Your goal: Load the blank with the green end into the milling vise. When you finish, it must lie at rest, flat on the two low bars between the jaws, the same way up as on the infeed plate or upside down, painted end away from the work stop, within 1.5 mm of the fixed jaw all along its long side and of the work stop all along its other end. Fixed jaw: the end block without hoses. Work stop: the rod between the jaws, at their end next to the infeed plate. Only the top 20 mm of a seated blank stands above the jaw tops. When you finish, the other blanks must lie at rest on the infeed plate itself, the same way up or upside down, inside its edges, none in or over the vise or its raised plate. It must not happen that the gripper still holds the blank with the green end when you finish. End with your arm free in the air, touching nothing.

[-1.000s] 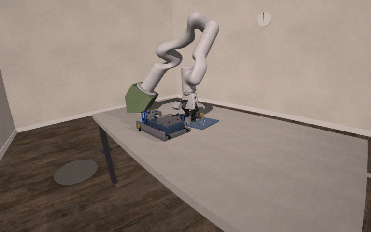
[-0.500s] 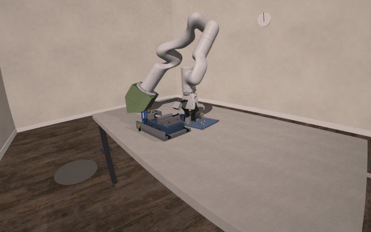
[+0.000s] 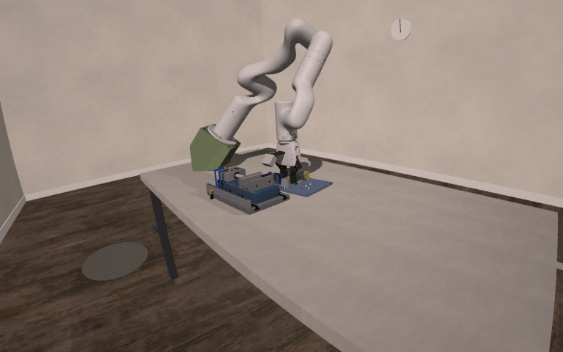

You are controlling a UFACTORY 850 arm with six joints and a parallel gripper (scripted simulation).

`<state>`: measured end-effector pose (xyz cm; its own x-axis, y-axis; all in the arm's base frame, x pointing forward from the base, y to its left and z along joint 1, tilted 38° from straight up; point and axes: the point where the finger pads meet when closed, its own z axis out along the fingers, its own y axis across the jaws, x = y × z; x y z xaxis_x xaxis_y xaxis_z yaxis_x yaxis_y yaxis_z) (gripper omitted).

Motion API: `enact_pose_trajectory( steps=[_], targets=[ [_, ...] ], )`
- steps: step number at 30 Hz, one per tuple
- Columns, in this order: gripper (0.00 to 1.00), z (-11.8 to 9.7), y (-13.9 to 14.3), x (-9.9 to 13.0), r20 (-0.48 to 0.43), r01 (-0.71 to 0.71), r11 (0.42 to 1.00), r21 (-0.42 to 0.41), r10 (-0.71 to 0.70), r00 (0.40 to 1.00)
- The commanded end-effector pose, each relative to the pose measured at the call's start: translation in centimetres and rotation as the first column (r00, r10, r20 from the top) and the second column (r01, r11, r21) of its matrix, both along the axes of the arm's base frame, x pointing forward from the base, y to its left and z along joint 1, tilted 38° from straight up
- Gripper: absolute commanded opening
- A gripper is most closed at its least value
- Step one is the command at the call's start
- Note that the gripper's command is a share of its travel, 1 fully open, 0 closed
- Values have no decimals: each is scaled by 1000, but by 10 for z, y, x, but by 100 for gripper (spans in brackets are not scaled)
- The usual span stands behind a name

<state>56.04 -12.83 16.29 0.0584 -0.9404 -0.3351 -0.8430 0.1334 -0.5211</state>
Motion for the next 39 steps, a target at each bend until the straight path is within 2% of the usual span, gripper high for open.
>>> enact_pose_trajectory(
  steps=[1,9,16,26,33,39],
  targets=[
    [0,5,-2,-3,1,0,1000,-1,0,1000],
    [0,24,-10,-16,1,0,1000,-1,0,1000],
    [0,24,-10,-16,1,0,1000,-1,0,1000],
    [0,48,-19,-32,1,0,1000,-1,0,1000],
    [0,48,-19,-32,1,0,1000,-1,0,1000],
    [0,62,-25,-41,1,0,1000,-1,0,1000]
  ],
)
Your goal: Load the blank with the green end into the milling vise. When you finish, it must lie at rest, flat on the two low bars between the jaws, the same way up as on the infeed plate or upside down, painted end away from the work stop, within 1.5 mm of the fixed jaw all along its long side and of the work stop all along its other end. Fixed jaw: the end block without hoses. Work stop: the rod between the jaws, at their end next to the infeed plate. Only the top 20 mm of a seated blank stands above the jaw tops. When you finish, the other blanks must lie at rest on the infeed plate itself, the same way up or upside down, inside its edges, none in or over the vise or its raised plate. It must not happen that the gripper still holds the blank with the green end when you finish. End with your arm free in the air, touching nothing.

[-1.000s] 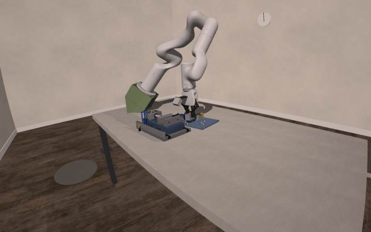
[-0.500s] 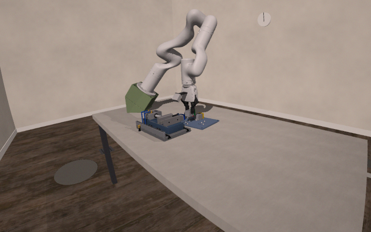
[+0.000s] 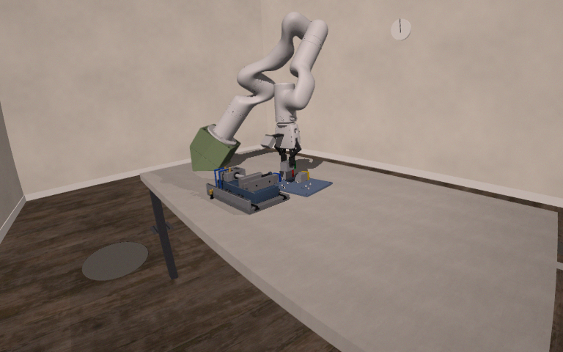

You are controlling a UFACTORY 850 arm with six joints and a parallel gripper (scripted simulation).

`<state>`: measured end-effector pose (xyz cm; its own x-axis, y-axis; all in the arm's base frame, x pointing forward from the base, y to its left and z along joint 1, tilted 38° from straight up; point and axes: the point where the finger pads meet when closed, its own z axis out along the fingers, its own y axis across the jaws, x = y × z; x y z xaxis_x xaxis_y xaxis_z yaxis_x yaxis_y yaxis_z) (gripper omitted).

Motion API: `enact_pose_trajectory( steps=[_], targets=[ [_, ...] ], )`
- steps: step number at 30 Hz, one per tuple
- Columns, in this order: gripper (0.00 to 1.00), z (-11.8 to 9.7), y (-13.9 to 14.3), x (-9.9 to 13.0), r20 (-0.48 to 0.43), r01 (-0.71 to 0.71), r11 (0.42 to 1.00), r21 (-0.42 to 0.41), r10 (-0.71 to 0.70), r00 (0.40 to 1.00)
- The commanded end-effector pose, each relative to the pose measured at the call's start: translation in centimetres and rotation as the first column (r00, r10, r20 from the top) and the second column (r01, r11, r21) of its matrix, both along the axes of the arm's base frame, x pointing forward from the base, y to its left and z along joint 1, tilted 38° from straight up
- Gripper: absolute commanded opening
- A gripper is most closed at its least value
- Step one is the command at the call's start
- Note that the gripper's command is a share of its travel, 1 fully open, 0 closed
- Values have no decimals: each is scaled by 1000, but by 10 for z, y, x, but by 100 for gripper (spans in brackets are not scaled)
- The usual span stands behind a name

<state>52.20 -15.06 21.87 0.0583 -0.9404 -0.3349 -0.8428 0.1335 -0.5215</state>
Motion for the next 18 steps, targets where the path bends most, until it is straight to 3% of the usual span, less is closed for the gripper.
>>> enact_pose_trajectory(
  steps=[1,11,18],
  targets=[
    [0,8,-3,-5,1,0,1000,-1,0,1000],
    [0,15,-6,-9,1,0,1000,-1,0,1000],
    [0,40,-16,-26,1,0,1000,-1,0,1000]
  ],
)
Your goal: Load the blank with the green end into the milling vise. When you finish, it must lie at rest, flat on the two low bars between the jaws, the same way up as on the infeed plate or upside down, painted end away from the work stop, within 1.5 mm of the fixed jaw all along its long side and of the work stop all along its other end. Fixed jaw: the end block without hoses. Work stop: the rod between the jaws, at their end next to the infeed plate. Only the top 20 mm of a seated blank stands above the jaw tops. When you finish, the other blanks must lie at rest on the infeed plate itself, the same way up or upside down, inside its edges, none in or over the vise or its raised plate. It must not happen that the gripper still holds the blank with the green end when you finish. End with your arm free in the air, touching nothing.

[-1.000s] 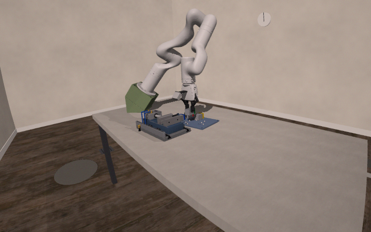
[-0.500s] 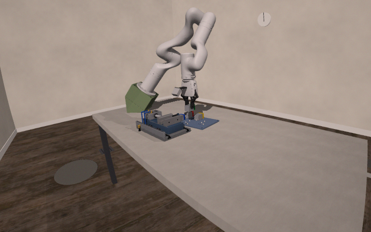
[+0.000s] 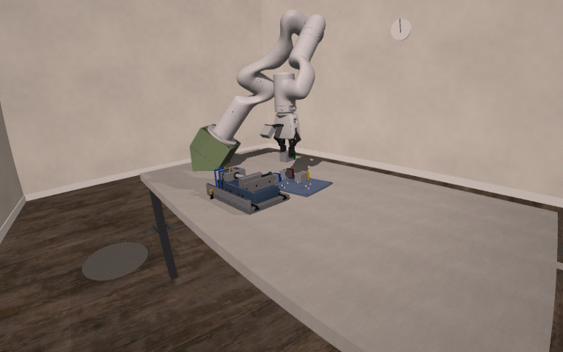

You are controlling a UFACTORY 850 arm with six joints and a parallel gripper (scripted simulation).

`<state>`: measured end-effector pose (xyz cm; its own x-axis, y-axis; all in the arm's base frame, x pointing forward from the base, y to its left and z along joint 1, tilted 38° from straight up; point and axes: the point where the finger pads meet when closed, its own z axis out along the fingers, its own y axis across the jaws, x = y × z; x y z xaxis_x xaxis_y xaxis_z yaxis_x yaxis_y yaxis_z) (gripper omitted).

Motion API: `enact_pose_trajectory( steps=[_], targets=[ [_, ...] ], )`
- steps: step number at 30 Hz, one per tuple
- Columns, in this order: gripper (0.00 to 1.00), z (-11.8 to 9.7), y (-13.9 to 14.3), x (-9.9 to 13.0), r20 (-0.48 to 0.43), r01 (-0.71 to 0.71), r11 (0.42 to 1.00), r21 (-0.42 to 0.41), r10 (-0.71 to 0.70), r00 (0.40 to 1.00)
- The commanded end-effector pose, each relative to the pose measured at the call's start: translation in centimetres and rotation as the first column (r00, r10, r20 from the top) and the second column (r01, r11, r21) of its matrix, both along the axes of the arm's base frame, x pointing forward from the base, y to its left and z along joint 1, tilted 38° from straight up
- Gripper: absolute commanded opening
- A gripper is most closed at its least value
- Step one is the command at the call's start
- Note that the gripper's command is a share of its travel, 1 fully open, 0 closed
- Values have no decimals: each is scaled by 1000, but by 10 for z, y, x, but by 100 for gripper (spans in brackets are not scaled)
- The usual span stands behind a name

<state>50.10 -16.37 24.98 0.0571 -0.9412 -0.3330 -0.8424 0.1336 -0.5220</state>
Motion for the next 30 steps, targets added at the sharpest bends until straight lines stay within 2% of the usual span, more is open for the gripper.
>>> enact_pose_trajectory(
  steps=[1,3,30],
  targets=[
    [0,12,-4,-7,1,-1,1000,1,1,1000],
    [0,19,-7,-12,1,-1,1000,1,1,1000],
    [0,19,-7,-12,1,-1,1000,1,1,1000]
  ],
)
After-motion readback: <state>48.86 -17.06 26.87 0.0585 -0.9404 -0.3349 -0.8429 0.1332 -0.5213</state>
